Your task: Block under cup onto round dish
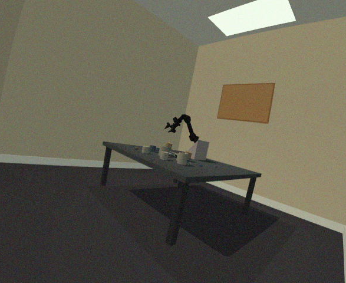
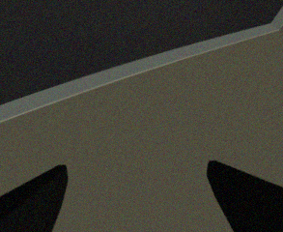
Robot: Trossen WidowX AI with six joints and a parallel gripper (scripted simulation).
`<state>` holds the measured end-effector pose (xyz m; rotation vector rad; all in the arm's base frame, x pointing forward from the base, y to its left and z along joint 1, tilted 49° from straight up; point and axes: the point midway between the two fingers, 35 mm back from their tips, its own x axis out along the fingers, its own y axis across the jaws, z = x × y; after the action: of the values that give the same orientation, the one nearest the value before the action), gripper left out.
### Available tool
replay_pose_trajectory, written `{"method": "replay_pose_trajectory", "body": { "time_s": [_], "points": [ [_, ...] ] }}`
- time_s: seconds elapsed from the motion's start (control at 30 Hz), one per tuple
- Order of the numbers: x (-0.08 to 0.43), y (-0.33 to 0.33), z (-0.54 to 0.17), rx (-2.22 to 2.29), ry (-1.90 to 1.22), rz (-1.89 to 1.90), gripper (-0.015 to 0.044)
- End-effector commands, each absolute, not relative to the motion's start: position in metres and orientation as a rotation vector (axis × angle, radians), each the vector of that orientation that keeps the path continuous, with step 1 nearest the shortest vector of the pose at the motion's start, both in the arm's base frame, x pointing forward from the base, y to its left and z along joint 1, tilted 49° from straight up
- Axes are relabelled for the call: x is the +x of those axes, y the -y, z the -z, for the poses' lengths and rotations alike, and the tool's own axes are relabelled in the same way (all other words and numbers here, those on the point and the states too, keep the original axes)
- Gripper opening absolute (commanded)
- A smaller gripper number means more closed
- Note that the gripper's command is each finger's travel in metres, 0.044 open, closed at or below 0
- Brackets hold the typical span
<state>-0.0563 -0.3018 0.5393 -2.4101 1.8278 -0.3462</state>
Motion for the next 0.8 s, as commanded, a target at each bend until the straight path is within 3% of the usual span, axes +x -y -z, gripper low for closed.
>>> {"method": "replay_pose_trajectory", "body": {
  "time_s": [0.0, 0.77],
  "points": [
    [-0.056, 0.302, -0.539, -2.407, -1.822, 0.349, 0.0426],
    [0.064, 0.336, -0.448, -1.902, -1.225, 0.513, 0.044]
  ]
}}
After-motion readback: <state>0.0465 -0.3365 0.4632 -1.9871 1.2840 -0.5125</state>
